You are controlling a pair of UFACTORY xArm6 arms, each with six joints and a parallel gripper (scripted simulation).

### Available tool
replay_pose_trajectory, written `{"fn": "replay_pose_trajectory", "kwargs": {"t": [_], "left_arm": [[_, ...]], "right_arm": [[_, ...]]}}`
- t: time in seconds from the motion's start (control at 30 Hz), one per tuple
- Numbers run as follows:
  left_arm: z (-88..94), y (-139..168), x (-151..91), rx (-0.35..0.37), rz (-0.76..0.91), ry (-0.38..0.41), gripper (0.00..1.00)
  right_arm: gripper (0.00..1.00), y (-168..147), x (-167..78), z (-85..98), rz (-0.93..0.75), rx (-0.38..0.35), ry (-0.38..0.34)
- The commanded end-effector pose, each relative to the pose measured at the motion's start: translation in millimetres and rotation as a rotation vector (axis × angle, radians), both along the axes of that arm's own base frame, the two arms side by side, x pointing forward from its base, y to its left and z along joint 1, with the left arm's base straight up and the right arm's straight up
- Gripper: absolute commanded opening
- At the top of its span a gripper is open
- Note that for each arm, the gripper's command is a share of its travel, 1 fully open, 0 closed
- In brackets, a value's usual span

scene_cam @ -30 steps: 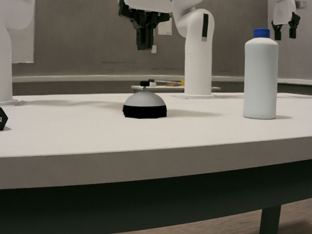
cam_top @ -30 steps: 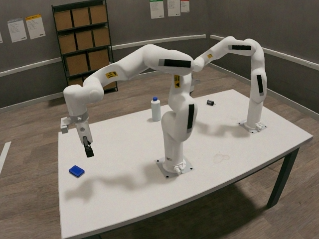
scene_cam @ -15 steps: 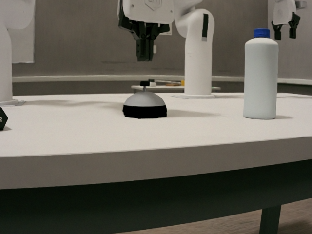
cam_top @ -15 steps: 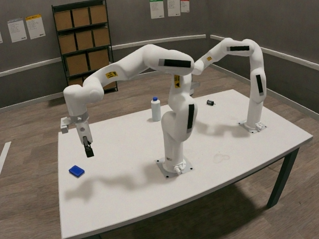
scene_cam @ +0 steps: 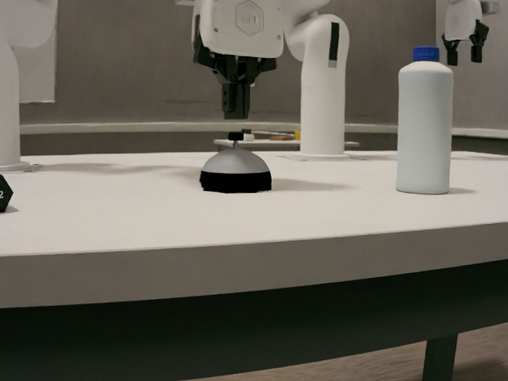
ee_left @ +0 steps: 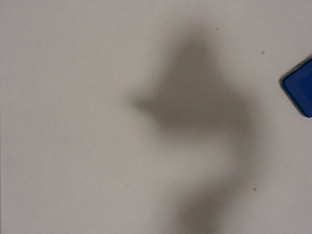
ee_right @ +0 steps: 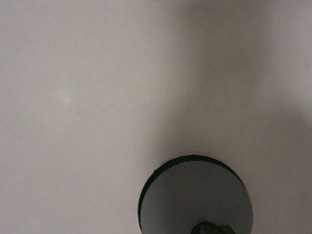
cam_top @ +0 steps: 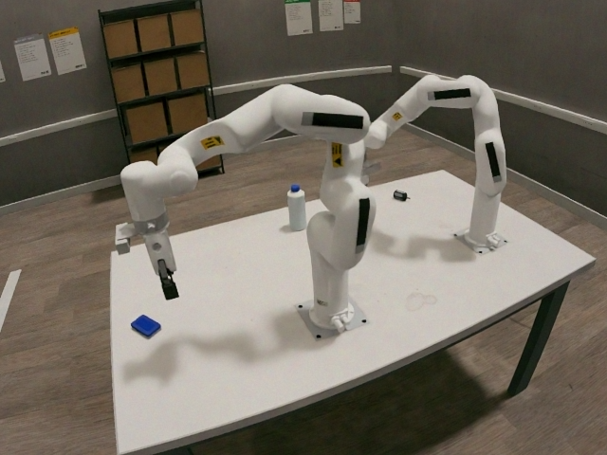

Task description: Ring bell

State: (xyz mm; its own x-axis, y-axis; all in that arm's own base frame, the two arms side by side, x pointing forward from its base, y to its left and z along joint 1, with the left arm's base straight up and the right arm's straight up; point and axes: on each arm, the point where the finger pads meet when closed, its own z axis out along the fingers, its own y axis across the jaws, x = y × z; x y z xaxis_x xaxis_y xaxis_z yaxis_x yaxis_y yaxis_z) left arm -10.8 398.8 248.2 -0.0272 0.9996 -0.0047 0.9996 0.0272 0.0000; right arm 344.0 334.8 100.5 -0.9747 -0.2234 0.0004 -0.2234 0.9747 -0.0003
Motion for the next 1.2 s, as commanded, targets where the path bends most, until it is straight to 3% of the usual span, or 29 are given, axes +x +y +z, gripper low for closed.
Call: {"fn": "replay_pose_trajectory", "kwargs": {"t": [0.0, 1.17], "left_arm": [[1.7, 1.0, 0.0, 0.005, 0.000, 0.000, 1.00], [1.7, 1.0, 0.0, 0.005, 0.000, 0.000, 1.00]], "right_arm": [[0.00, 1.1, 1.2, -2.0, 0.000, 0.003, -0.003], [0.00, 1.2, 1.3, -13.3, 0.000, 0.003, -0.003]]}}
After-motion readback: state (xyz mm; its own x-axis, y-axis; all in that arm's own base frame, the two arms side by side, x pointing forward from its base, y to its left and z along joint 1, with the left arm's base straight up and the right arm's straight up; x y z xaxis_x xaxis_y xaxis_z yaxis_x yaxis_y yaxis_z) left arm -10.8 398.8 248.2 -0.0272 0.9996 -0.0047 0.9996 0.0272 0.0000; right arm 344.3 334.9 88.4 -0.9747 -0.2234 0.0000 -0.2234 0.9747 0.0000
